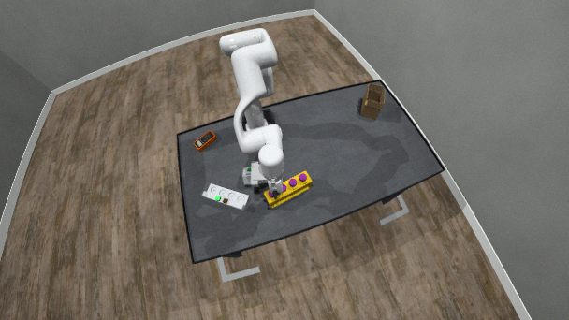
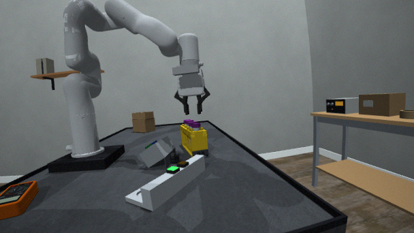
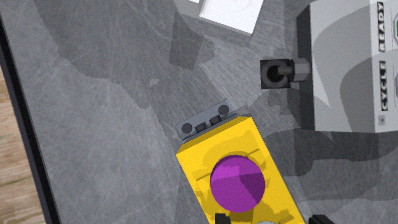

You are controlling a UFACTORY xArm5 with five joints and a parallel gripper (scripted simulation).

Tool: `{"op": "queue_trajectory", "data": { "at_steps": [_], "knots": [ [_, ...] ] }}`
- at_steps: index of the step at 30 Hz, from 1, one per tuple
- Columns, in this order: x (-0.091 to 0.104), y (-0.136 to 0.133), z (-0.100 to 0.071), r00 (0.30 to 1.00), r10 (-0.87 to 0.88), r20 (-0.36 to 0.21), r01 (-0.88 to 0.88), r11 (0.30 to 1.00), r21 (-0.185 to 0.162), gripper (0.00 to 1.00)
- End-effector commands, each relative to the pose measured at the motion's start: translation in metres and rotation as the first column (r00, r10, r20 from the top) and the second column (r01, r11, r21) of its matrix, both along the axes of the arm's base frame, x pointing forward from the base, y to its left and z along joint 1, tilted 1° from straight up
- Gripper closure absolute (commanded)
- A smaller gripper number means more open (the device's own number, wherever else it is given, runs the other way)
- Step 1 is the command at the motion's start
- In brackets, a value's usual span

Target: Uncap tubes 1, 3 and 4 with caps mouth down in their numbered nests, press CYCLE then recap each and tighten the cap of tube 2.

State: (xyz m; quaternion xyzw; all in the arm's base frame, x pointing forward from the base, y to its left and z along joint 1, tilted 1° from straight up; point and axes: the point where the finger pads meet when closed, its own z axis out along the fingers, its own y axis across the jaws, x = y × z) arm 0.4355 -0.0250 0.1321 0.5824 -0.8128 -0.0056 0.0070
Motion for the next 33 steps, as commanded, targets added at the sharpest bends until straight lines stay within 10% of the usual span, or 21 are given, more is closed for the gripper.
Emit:
{"op": "queue_trajectory", "data": {
  "at_steps": [1,11,33],
  "knots": [
    [-0.003,0.028,0.002,0.961,0.275,0.008,-0.275,0.961,0.007,0.54],
    [-0.009,0.074,0.002,0.755,0.655,0.013,-0.656,0.755,0.011,0.54],
    [-0.010,0.079,-0.033,0.755,0.655,0.013,-0.656,0.755,0.011,0.54]
  ]
}}
